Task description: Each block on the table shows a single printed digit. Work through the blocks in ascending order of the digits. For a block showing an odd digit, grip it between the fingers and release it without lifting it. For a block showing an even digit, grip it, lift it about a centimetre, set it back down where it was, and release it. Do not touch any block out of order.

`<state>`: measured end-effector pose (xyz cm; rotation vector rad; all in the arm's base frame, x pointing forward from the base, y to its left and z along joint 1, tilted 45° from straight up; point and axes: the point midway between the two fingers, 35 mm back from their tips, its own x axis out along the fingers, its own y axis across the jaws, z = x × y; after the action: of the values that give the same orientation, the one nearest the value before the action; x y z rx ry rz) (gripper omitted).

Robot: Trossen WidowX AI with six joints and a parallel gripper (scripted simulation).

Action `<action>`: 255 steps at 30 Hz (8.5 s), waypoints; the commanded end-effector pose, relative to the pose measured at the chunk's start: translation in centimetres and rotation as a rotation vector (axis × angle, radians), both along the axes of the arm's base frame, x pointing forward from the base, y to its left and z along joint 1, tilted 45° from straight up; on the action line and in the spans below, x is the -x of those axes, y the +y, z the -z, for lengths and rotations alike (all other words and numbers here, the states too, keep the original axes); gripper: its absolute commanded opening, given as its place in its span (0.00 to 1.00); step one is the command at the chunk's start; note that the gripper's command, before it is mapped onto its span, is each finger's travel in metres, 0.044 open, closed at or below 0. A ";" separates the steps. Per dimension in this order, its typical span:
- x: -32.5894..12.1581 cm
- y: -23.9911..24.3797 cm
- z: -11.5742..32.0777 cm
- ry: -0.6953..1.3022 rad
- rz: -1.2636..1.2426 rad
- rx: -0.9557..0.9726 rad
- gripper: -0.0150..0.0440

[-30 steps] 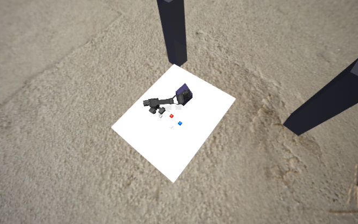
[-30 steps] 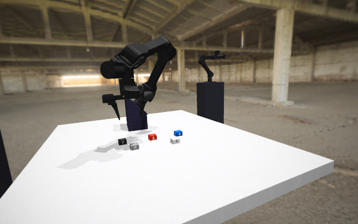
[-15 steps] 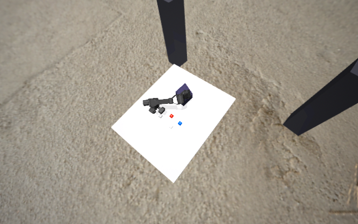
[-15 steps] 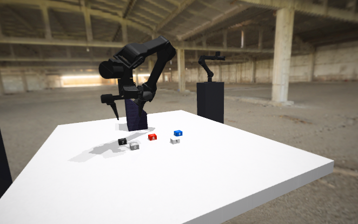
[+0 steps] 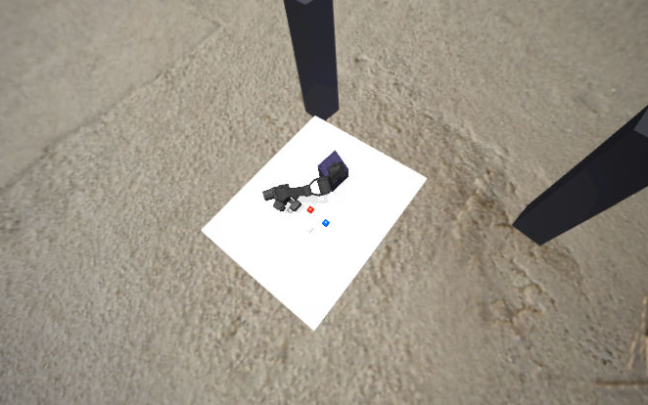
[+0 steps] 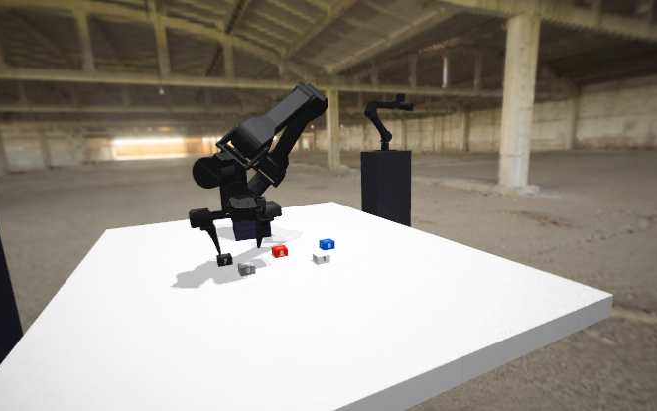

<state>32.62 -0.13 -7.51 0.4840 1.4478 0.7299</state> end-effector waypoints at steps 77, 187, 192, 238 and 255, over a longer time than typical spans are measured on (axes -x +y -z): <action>-0.1 1.9 1.9 -0.010 0.015 -0.004 0.46; -0.6 14.6 -11.1 -0.009 0.015 -0.013 0.93; -0.5 15.2 -10.5 -0.009 0.015 -0.013 0.93; -0.5 15.8 -9.9 -0.008 0.015 -0.014 0.93; -0.7 7.6 -17.9 -0.008 0.015 -0.008 0.62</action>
<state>33.24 10.70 6.87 0.5014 1.4508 0.7246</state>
